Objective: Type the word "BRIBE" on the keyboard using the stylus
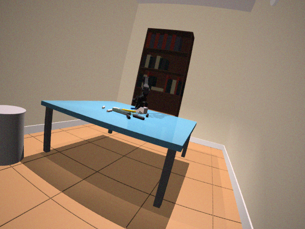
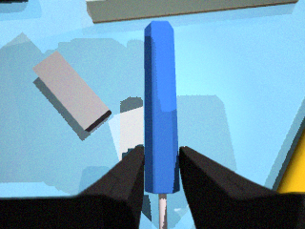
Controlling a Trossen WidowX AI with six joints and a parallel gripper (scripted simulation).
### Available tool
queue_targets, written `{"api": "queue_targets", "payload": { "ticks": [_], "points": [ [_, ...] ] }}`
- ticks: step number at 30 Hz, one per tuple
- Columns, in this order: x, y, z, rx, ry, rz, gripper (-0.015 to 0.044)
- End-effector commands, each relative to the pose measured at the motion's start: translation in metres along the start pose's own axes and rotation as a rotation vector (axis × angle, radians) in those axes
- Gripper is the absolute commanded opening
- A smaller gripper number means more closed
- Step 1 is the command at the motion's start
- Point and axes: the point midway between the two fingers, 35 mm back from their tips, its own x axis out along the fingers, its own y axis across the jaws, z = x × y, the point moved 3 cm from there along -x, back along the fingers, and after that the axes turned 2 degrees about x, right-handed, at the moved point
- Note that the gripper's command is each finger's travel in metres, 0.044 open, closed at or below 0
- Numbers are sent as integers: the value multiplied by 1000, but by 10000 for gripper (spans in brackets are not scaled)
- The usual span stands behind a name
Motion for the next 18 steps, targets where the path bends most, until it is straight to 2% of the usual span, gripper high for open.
{"api": "queue_targets", "payload": {
  "ticks": [1, 18],
  "points": [
    [5, -1, -3, 6, 1, -7, 0],
    [29, -1, -17, 6, 2, -7, 0]
  ]
}}
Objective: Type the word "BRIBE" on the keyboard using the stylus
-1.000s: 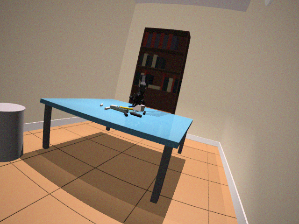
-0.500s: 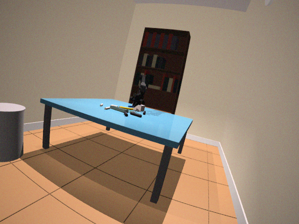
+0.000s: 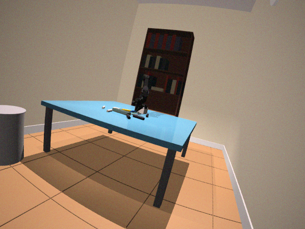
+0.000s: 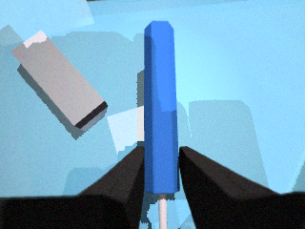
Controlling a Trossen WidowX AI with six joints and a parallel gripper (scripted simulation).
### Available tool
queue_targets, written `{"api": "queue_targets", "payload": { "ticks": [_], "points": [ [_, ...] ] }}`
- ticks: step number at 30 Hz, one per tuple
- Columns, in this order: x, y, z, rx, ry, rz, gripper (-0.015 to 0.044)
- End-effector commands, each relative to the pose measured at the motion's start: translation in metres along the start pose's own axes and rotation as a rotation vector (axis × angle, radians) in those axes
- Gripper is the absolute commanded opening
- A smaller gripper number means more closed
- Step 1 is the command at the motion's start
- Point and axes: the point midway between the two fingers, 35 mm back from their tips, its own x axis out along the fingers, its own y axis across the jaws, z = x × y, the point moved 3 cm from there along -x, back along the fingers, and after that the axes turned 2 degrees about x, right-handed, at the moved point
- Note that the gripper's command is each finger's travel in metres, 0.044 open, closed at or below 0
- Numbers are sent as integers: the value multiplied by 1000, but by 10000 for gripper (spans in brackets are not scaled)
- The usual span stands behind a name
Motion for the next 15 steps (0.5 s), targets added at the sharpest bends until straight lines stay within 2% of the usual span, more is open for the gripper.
{"api": "queue_targets", "payload": {
  "ticks": [1, 15],
  "points": [
    [5, -2, -4, 5, 2, -7, 0],
    [16, -4, -12, 4, 2, -7, 0]
  ]
}}
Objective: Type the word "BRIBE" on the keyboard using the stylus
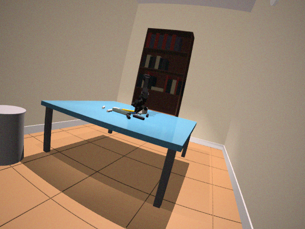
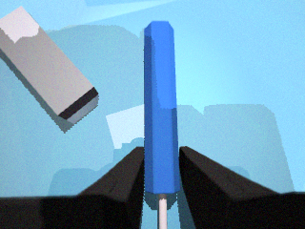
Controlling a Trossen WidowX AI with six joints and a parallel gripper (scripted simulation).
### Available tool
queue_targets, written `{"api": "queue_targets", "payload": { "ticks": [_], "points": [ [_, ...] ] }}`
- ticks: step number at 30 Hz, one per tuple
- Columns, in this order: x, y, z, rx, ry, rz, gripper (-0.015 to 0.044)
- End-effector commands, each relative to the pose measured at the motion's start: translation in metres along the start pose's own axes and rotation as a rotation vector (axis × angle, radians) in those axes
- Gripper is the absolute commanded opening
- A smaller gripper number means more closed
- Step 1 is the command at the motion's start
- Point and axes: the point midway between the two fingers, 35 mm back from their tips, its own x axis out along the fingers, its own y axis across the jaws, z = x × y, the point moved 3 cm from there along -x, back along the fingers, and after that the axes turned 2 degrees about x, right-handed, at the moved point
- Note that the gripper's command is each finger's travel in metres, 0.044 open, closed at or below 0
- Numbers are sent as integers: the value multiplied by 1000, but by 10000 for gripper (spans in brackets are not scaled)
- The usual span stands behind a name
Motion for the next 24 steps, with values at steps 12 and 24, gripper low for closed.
{"api": "queue_targets", "payload": {
  "ticks": [12, 24],
  "points": [
    [-3, 1, 3, 0, 0, 0, 150],
    [-52, 0, 30, 6, -1, -4, 150]
  ]
}}
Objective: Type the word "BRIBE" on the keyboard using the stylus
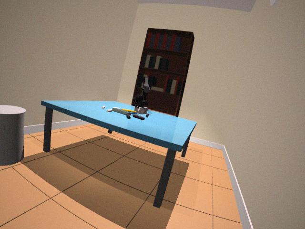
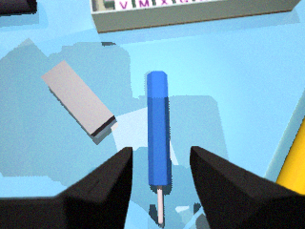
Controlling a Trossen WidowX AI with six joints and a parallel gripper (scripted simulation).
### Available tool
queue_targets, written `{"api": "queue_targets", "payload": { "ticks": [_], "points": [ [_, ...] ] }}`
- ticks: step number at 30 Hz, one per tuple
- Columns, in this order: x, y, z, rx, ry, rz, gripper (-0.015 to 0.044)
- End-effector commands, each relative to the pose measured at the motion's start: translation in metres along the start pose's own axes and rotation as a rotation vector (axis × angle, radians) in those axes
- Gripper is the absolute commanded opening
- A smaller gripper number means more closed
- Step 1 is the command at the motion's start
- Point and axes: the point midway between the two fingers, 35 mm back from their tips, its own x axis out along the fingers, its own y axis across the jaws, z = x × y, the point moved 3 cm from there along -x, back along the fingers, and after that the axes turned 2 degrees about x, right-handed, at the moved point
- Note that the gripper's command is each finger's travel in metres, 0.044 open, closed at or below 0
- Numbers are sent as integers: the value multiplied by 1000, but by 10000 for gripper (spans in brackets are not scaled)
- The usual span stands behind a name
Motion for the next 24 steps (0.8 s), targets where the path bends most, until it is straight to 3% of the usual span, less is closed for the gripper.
{"api": "queue_targets", "payload": {
  "ticks": [1, 4, 13, 21, 24],
  "points": [
    [-4, -3, 0, -1, 6, -10, 150],
    [-1, 0, 4, -26, 72, -33, 150],
    [10, 4, 31, -96, 542, -130, 150],
    [31, 1, 59, -32, 968, -72, 150],
    [36, 0, 65, -7, 1040, -47, 150]
  ]
}}
